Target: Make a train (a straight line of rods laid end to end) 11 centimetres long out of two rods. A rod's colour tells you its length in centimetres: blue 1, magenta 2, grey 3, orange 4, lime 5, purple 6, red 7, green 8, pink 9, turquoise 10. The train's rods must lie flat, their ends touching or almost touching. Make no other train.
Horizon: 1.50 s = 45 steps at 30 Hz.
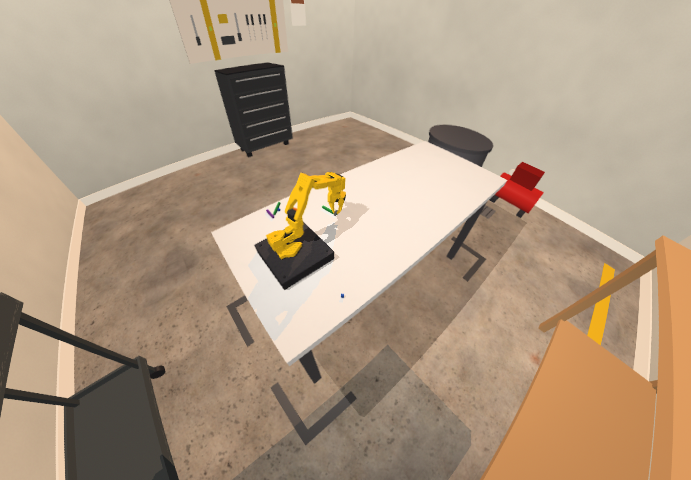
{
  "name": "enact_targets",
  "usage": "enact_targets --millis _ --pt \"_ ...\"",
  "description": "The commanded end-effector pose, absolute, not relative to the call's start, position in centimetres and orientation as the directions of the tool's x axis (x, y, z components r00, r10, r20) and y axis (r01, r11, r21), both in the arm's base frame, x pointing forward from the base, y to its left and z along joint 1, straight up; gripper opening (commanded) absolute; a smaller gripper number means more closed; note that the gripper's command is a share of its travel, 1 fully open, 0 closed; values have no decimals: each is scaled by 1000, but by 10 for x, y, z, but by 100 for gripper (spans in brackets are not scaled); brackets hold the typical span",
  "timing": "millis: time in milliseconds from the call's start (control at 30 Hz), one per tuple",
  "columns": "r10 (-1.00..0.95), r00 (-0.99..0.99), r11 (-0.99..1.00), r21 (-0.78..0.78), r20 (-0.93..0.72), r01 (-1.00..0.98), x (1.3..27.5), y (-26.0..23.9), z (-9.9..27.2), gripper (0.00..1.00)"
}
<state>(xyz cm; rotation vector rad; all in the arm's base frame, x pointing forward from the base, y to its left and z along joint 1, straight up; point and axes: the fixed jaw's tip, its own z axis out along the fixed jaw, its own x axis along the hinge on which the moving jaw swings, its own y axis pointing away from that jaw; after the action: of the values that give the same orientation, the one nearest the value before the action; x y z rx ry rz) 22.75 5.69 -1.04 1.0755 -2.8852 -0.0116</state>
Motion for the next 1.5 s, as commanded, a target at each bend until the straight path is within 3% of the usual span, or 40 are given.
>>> enact_targets --millis 0,667,1467 --pt "-734 -679 680 24 31 -733 231 41 -8 0" --pt "-950 -312 312 37 7 -949 228 -29 -10 0" --pt "-999 -49 48 35 -9 -998 218 -71 -11 0"
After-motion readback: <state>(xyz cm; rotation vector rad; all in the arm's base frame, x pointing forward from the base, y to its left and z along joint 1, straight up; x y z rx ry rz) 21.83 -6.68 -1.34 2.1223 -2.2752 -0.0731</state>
